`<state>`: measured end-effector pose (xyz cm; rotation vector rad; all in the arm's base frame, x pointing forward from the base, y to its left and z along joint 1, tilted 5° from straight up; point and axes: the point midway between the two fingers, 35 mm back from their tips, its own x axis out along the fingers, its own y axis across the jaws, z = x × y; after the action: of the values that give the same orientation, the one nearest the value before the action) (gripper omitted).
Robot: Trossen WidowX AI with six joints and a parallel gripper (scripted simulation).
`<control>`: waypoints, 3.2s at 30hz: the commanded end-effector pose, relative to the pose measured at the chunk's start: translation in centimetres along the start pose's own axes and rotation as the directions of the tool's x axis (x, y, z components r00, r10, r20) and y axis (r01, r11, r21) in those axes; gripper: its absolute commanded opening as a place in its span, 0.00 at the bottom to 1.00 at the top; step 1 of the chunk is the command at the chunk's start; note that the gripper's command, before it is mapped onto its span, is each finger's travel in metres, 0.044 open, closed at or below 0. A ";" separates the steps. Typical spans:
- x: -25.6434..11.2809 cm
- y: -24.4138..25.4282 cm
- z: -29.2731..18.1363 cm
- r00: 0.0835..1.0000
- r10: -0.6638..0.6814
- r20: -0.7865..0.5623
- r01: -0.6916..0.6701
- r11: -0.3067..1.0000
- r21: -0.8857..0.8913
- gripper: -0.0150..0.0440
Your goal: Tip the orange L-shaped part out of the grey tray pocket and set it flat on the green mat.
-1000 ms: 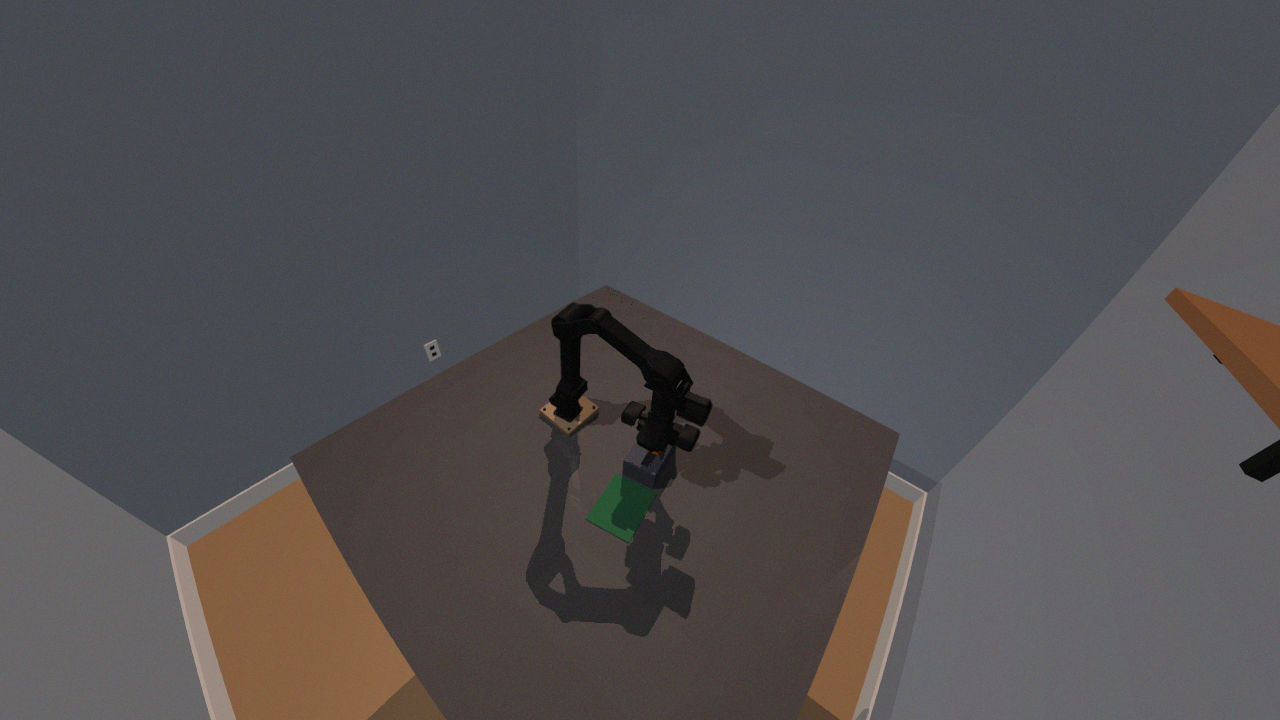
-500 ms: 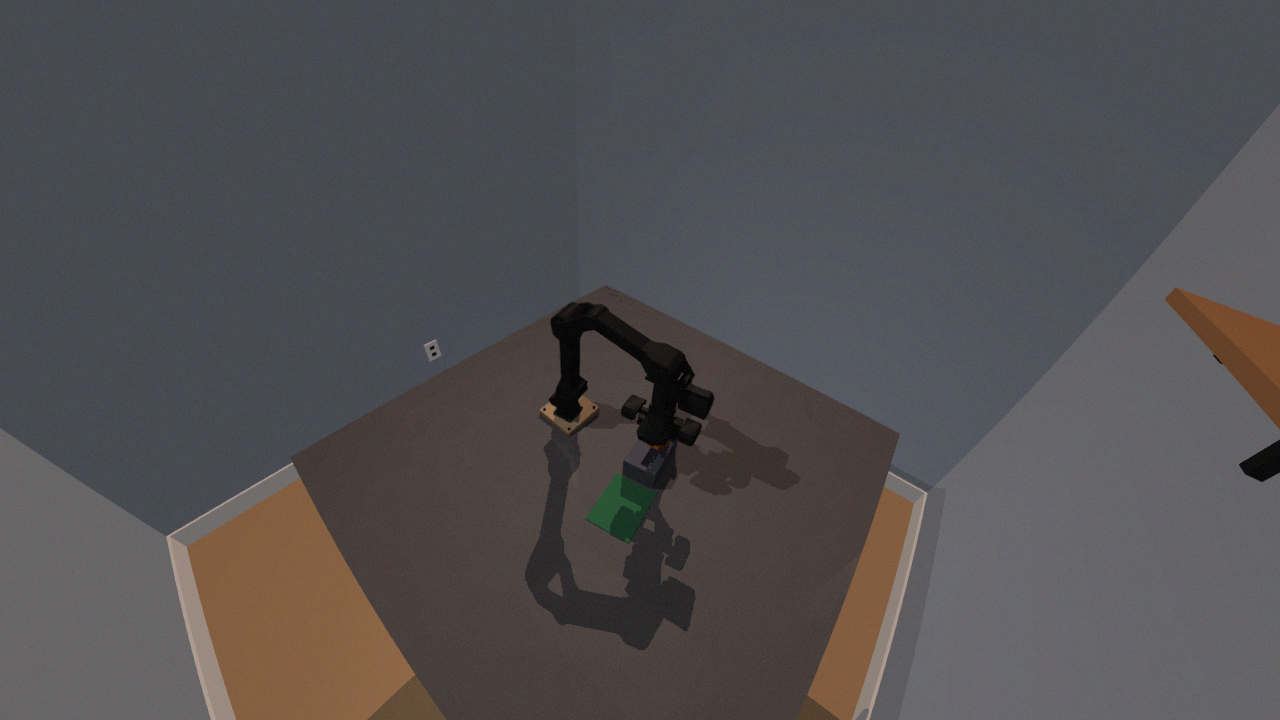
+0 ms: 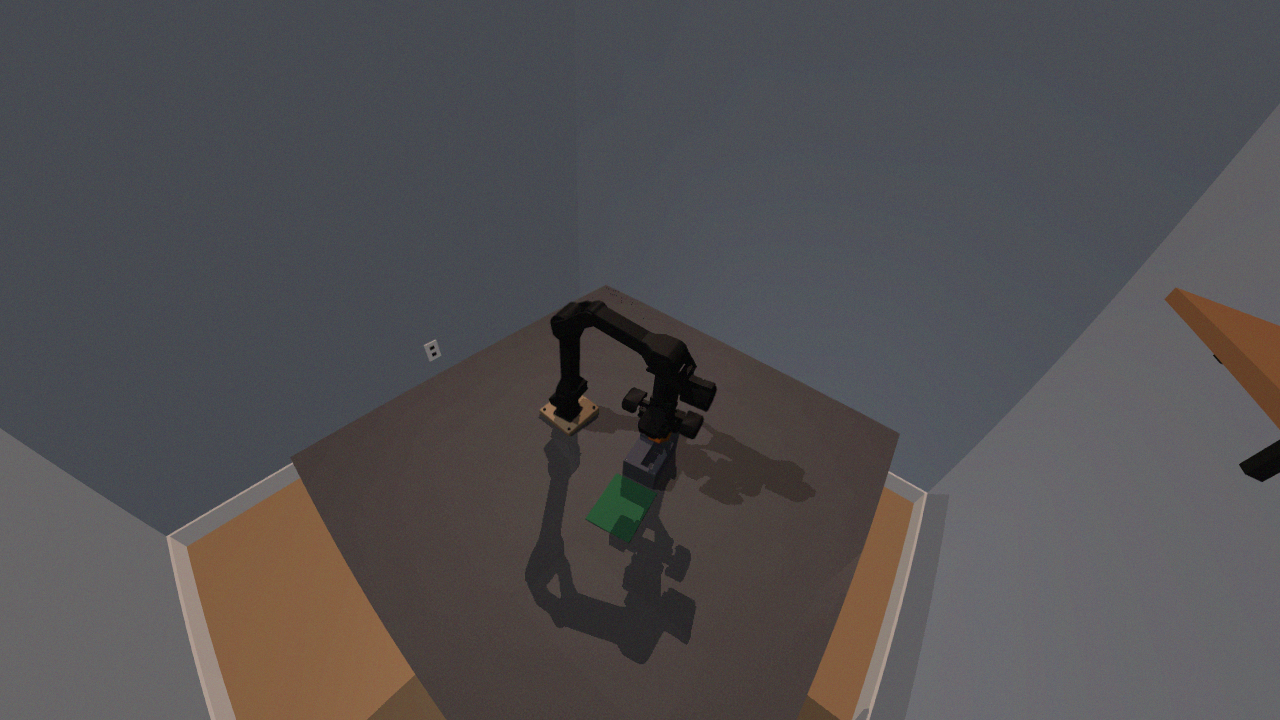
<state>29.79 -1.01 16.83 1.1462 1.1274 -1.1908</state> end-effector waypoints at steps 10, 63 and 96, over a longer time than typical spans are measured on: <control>-1.8 0.1 0.0 1.000 0.004 -0.004 -0.004 1.000 0.004 0.25; -1.7 -1.5 16.6 1.000 0.003 0.012 -0.003 1.000 0.003 0.25; 3.6 -1.5 16.7 1.000 0.003 0.012 -0.003 1.000 0.003 0.25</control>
<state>29.02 -18.01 15.30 1.1403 1.1065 -1.2000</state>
